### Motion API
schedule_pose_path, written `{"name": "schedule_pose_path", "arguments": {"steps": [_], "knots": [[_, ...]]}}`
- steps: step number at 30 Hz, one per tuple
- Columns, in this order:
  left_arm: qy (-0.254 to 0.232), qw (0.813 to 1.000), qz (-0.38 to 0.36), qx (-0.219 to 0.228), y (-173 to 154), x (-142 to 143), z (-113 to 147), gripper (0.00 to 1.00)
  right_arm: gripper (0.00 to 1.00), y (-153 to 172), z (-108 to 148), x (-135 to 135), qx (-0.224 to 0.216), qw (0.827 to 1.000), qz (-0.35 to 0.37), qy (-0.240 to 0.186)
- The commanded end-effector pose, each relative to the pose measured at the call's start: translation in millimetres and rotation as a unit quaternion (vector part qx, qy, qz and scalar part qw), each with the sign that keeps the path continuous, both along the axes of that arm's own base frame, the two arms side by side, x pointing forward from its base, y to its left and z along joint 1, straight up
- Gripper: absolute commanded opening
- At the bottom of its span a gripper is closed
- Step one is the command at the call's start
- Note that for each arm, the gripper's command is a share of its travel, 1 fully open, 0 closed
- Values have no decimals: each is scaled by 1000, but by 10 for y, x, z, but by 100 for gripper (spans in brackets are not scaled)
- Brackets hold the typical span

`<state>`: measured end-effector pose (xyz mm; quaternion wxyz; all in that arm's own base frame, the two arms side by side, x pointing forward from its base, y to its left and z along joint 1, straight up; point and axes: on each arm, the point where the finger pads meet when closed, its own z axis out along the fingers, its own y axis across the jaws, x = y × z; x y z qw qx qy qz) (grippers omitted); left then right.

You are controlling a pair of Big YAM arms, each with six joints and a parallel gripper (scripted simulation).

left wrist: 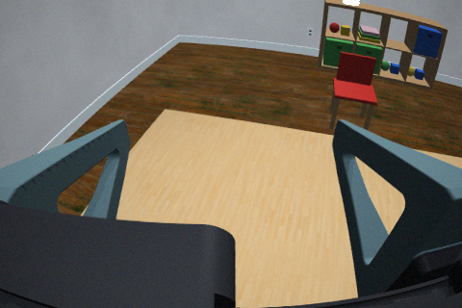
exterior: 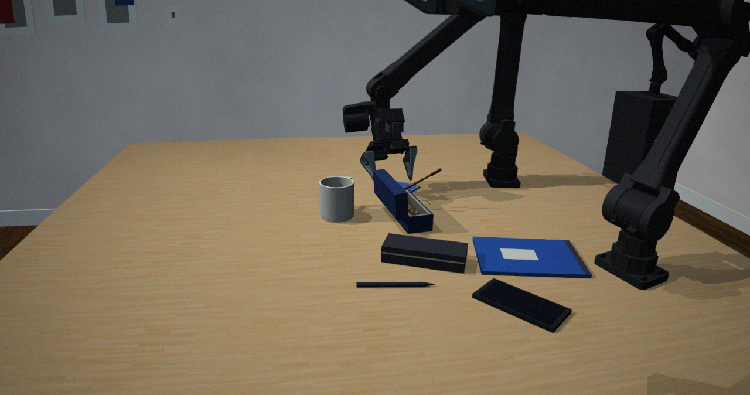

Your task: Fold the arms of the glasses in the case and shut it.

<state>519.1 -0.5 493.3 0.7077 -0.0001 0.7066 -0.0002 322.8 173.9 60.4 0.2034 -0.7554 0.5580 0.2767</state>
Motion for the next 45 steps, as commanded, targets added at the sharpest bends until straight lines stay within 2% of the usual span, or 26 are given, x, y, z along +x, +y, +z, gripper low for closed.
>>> {"name": "schedule_pose_path", "arguments": {"steps": [1, 5, 6, 7, 10, 15, 22, 23, 24, 26, 33, 39, 40, 43, 45], "knots": [[-25, 1000, -3, -3, -39, 7, 298, 100, 96, 84, -27, 29, 1, 1000, -3, 2], [-25, 1000, -3, -3, -39, 7, 298, 100, 96, 93, -67, -4, 0, 1000, -3, 5], [-25, 1000, -3, -3, -39, 7, 298, 100, 96, 112, 52, 123, 5, 1000, -6, -16], [-25, 1000, -3, -3, -39, 7, 298, 100, 96, 129, 73, 100, 6, 1000, -3, -19], [-25, 1000, -3, -3, -39, 7, 298, 100, 96, 123, -120, -24, -1, 1000, -3, 5], [-25, 1000, -3, -3, -39, 7, 298, 100, 96, 177, -105, 16, 2, 1000, -3, -5], [-25, 1000, -3, -3, -39, 7, 298, 100, 96, 207, -211, -47, 0, 1000, -3, 4], [-25, 1000, -3, -3, -39, 7, 298, 100, 96, 236, -92, 91, 6, 1000, -5, -17], [-25, 1000, -3, -3, -39, 7, 298, 100, 96, 253, -98, 63, 6, 1000, -3, -17], [-25, 1000, -3, -3, -39, 7, 298, 100, 96, 228, -257, -69, -1, 1000, -3, 4], [-25, 1000, -3, -3, -39, 7, 298, 100, 96, 303, -263, -22, 2, 1000, -3, -6], [-25, 1000, -3, -3, -39, 7, 298, 100, 96, 320, -360, -88, -1, 1000, -3, 3], [-25, 1000, -3, -3, -39, 7, 298, 100, 96, 366, -253, 39, 5, 1000, -3, -16], [-25, 1000, -3, -3, -39, 7, 298, 100, 96, 344, -403, -111, -1, 1000, -3, 4], [-25, 1000, -3, -3, -39, 7, 298, 100, 96, 363, -418, -103, -1, 1000, -3, 3]]}}
